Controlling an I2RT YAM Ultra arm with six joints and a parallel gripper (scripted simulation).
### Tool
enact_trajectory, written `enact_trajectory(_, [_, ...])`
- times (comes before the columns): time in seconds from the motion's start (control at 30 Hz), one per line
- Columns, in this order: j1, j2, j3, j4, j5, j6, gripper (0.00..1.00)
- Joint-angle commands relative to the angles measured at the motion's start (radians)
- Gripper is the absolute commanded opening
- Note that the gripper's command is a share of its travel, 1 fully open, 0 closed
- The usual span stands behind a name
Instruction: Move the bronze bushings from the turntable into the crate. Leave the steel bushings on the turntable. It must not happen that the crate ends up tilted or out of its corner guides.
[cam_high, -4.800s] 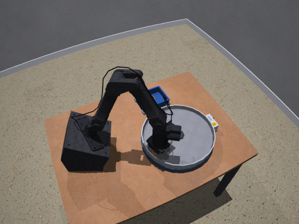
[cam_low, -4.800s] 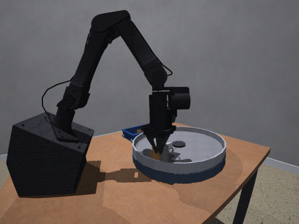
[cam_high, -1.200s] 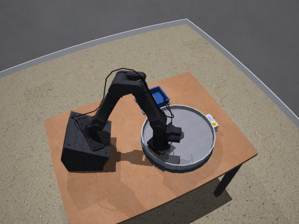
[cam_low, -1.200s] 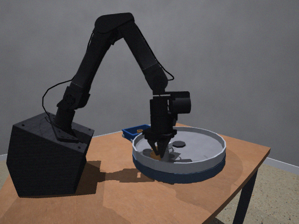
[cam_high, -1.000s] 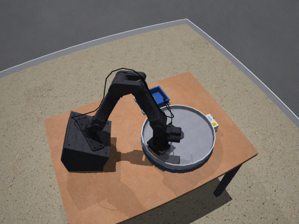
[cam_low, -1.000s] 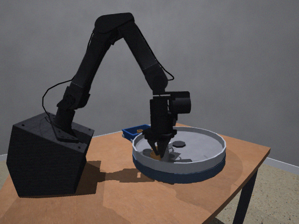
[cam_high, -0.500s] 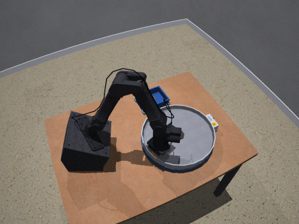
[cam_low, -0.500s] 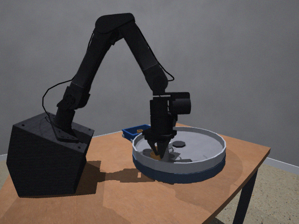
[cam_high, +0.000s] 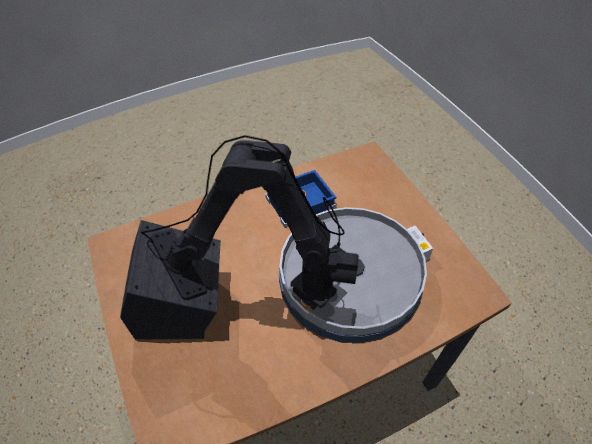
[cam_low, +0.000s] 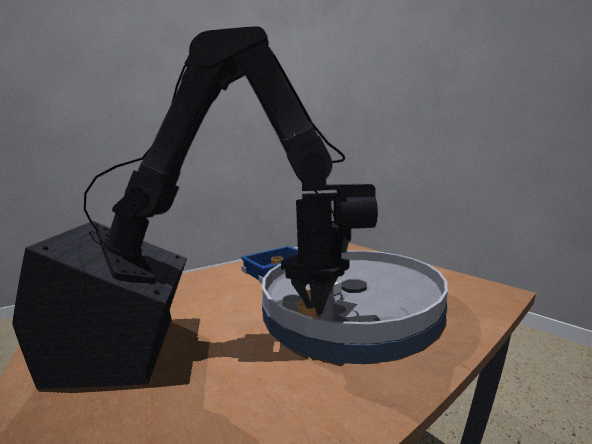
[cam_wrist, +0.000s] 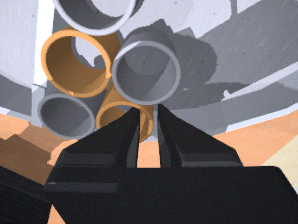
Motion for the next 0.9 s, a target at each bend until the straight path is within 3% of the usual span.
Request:
enact_trajectory(0.0, [0.002,-0.017,0.015,0.012,-0.007,0.009,0.15])
enact_trajectory(0.73, [0.002,-0.017,0.015,0.012,-0.007,0.009,0.15])
enact_trajectory(0.77, [0.002,-0.017,0.015,0.012,-0.007,0.009,0.00])
enact_trajectory(0.87, [0.002,-0.016,0.015,-0.009,-0.011,0.009,0.00])
